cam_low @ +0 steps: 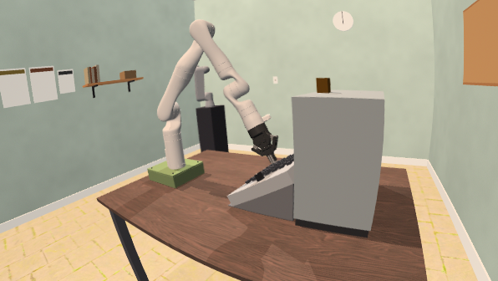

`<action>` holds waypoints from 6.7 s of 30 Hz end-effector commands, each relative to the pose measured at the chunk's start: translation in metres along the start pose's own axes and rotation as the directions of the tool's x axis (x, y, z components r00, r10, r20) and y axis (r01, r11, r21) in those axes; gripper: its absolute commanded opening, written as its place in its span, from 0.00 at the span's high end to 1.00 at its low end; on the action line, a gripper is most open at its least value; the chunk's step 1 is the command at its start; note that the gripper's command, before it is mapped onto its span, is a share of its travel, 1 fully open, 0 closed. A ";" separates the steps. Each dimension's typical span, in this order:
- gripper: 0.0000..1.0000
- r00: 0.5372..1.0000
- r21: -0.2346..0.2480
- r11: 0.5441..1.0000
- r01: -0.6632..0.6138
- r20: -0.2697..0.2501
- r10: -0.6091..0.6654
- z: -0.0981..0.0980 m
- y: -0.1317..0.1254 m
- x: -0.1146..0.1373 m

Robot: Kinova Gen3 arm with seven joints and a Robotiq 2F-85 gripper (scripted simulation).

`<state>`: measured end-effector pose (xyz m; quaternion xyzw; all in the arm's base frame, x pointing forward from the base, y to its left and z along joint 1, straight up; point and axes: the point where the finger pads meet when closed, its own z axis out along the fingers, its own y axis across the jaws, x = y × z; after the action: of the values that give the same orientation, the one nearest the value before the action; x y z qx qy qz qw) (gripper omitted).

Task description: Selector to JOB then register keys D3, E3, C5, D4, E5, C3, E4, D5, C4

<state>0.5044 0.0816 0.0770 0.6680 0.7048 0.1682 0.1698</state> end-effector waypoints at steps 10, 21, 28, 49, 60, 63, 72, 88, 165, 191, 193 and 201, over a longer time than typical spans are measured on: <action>0.90 0.999 -0.020 0.999 -0.034 0.007 0.034 0.002 -0.003 -0.010; 0.90 0.999 -0.020 0.999 -0.034 0.007 0.034 0.002 -0.003 -0.010; 0.90 0.999 -0.020 0.999 -0.034 0.007 0.034 0.005 -0.003 -0.010; 0.90 0.999 -0.020 0.999 -0.034 0.007 0.034 0.011 -0.002 -0.010; 0.90 0.999 -0.020 0.999 -0.034 0.007 0.034 0.013 -0.002 -0.010; 0.90 0.999 -0.020 0.999 -0.034 0.007 0.034 0.013 -0.002 -0.010; 0.90 0.999 -0.020 0.999 -0.034 0.007 0.034 0.013 -0.002 -0.010; 0.90 0.999 -0.020 0.999 -0.034 0.007 0.034 0.013 -0.002 -0.010; 0.90 0.999 -0.021 0.999 -0.035 0.007 0.035 -0.020 0.005 -0.017; 0.90 1.000 -0.031 0.999 -0.027 0.008 0.028 -0.009 0.036 -0.045; 0.90 1.000 -0.032 0.999 -0.027 0.008 0.028 -0.006 0.036 -0.045; 0.90 1.000 -0.026 0.999 -0.024 0.007 0.024 0.000 0.032 -0.045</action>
<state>0.5342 0.0351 0.0945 0.6789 0.6884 0.1787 0.1827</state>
